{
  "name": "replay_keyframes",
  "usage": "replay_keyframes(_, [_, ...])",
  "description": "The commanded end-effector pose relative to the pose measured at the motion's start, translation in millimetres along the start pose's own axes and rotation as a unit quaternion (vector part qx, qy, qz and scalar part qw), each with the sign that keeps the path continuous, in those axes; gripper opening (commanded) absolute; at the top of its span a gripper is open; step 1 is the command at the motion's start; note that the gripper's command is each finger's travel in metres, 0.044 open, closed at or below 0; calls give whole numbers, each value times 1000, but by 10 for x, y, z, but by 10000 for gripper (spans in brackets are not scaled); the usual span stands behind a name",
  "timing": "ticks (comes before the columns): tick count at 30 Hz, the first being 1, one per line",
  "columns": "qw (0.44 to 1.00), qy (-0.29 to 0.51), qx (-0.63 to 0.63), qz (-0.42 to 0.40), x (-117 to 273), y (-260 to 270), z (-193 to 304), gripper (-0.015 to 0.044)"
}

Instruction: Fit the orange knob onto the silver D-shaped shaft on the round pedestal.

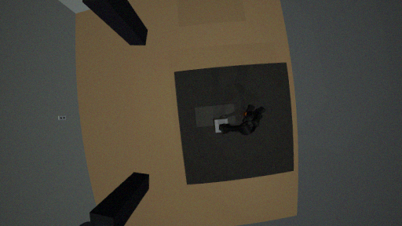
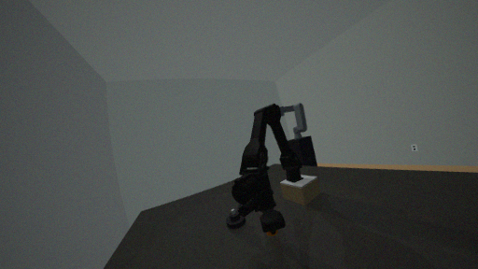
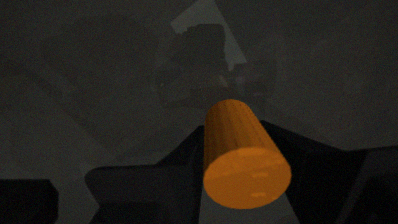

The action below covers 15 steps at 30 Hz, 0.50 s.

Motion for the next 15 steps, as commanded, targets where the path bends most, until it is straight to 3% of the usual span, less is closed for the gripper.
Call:
replay_keyframes(1, [1000,-8,-1,-6,188,30,-32,0])
replay_keyframes(15, [1000,-8,-10,-7,623,39,-42,0])
Point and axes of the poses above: the point midway between the two fingers, 35 mm back from their tips, its own x axis back along the fingers, its own y axis across the jaws, z = x × y, the point moved 9 cm from there along x, back along the fingers, and after that the axes turned 6 degrees about x, right-handed, at the moved point
